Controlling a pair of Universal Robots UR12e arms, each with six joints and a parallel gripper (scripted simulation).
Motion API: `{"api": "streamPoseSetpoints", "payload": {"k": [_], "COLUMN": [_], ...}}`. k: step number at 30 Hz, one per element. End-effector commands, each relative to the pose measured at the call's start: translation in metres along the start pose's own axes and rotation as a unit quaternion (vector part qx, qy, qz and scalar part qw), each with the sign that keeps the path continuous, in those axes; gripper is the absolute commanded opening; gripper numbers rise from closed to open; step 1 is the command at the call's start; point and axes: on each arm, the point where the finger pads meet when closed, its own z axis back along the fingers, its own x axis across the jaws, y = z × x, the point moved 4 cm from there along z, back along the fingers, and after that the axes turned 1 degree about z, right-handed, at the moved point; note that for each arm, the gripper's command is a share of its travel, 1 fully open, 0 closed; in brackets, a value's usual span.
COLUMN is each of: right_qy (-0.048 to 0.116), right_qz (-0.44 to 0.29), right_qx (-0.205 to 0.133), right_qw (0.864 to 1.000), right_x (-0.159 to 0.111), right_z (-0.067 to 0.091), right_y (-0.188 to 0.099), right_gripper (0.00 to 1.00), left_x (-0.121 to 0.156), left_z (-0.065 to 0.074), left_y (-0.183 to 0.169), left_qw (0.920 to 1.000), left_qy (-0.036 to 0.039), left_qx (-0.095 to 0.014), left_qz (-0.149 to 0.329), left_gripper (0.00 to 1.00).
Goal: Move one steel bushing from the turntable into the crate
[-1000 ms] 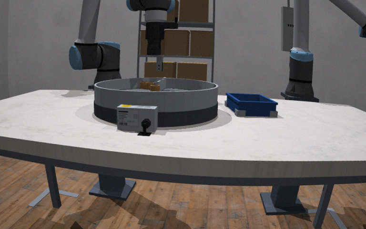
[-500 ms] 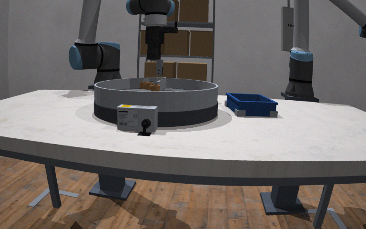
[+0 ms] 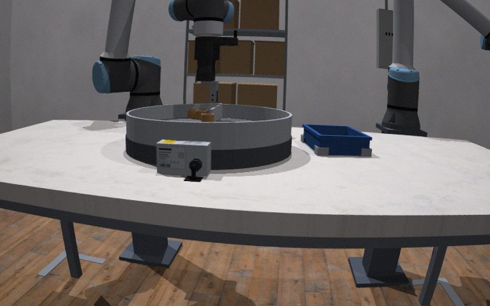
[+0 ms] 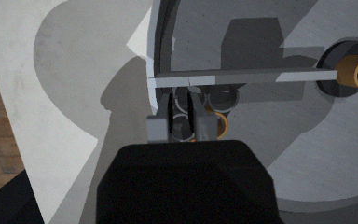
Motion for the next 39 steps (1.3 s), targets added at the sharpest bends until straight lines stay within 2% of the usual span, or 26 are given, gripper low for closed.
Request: {"api": "streamPoseSetpoints", "payload": {"k": [1,20,33,39], "right_qy": [-0.001,-0.001,-0.001,-0.001], "right_qz": [0.000,0.000,0.000,0.000], "right_qx": [0.001,0.001,0.001,0.001], "right_qw": [1.000,1.000,1.000,1.000], "right_x": [0.000,0.000,0.000,0.000], "right_z": [0.001,0.000,-0.015,-0.017], "right_y": [0.000,0.000,0.000,0.000], "right_gripper": [0.39,0.39,0.39,0.39], "left_x": [0.000,0.000,0.000,0.000], "left_z": [0.001,0.001,0.001,0.001], "left_y": [-0.001,-0.001,-0.001,-0.001], "left_qw": [1.0000,1.0000,1.0000,1.0000], "left_qy": [0.0002,0.0002,0.0002,0.0002], "left_qx": [-0.001,-0.001,-0.001,-0.001], "left_qz": [0.000,0.000,0.000,0.000], "left_gripper": [1.00,1.00,1.00,1.00]}}
